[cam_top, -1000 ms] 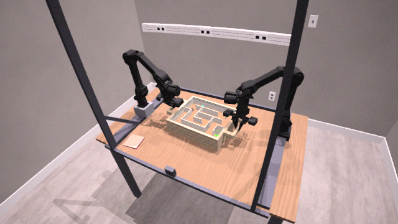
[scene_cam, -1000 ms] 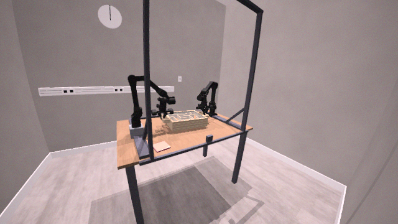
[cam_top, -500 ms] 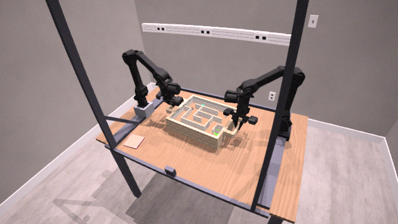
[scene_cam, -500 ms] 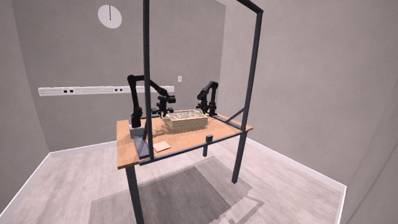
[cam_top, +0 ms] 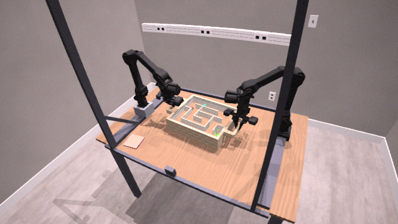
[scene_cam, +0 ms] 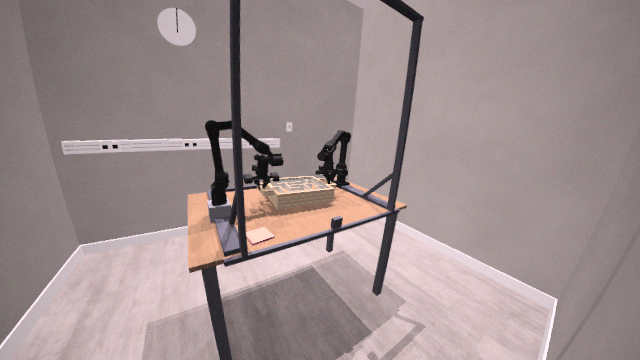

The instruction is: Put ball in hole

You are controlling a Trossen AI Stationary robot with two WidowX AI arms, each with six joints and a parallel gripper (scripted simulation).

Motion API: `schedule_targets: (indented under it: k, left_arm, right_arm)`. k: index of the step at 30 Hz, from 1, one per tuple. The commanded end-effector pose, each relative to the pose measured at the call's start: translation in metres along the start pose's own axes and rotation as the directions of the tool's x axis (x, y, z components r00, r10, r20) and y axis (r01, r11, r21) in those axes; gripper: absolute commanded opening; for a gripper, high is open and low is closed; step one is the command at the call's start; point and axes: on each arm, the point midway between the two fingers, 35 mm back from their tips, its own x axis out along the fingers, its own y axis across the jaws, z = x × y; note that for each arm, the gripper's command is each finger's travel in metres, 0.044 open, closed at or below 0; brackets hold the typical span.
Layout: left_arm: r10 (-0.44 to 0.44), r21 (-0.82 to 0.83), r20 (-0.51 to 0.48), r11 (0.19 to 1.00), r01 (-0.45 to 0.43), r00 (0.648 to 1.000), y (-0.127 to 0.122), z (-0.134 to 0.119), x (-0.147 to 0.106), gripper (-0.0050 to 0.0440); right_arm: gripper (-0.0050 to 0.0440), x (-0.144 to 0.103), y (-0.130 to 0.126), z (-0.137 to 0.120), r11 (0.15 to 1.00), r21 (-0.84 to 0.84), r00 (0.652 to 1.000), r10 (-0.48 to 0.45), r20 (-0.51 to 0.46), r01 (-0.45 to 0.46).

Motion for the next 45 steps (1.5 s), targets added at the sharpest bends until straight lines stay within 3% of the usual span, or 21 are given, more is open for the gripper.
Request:
schedule_targets:
  k: [1,8,10,12,14,23,24,27,29,40,41,42,45]
  left_arm:
    - [-0.042,-0.012,0.021,0.999,0.042,0.999,-0.006,0.009,-0.013,-0.0050]
    - [-0.057,-0.016,0.014,0.998,0.057,0.998,0.003,0.004,0.002,-0.0050]
    - [-0.060,-0.017,-0.005,0.998,0.060,0.998,-0.006,0.007,-0.010,-0.0050]
    - [-0.061,-0.017,0.001,0.998,0.061,0.998,-0.001,0.005,-0.003,-0.0050]
    - [-0.026,-0.007,-0.008,1.000,0.026,1.000,-0.007,0.008,-0.011,-0.0050]
    - [-0.046,-0.019,0.016,0.999,0.046,0.999,-0.008,0.007,-0.012,-0.0050]
    - [-0.049,-0.020,0.012,0.999,0.050,0.999,0.000,0.004,-0.001,-0.0050]
    - [-0.039,-0.016,0.015,0.999,0.039,0.999,-0.007,0.008,-0.012,-0.0050]
    - [-0.041,-0.018,0.023,0.999,0.041,0.999,0.000,0.004,-0.004,-0.0050]
    - [-0.037,-0.010,0.010,0.999,0.037,0.999,-0.007,0.009,-0.010,-0.0050]
    - [-0.049,-0.014,-0.008,0.999,0.049,0.999,0.001,0.003,0.000,-0.0050]
    - [-0.057,-0.018,-0.005,0.998,0.057,0.998,0.002,0.002,0.002,-0.0050]
    - [-0.057,-0.017,0.002,0.998,0.057,0.998,-0.006,0.009,-0.009,-0.0050]
  right_arm:
    - [-0.0050,-0.014,0.003,-0.012,0.999,-0.020,0.998,0.035,-0.042,-0.036]
    - [-0.0050,-0.017,0.008,-0.011,1.000,-0.003,0.999,-0.016,-0.037,0.016]
    - [-0.0050,-0.013,0.001,-0.008,1.000,-0.012,0.999,0.004,-0.046,-0.005]
    - [-0.0050,-0.021,0.005,-0.013,1.000,-0.013,0.998,0.004,-0.055,-0.005]
    - [-0.0050,-0.008,-0.002,-0.007,1.000,-0.016,0.998,0.018,-0.052,-0.019]
    - [-0.0050,-0.015,0.003,-0.012,0.999,-0.019,0.998,0.029,-0.047,-0.030]
    - [-0.0050,-0.015,0.005,-0.011,1.000,-0.009,0.999,-0.010,-0.039,0.009]
    - [-0.0050,-0.009,-0.002,-0.008,1.000,-0.016,0.999,0.017,-0.039,-0.018]
    - [-0.0050,-0.019,0.004,-0.014,1.000,-0.017,0.999,0.015,-0.040,-0.016]
    - [-0.0050,-0.010,-0.001,-0.007,1.000,-0.021,0.999,0.016,-0.045,-0.017]
    - [-0.0050,-0.022,0.006,-0.012,1.000,-0.012,0.998,0.008,-0.061,-0.009]
    - [-0.0050,-0.018,0.007,-0.011,1.000,-0.003,0.999,-0.019,-0.046,0.019]
    - [-0.0050,-0.016,0.003,-0.011,1.000,-0.019,0.998,0.011,-0.059,-0.012]
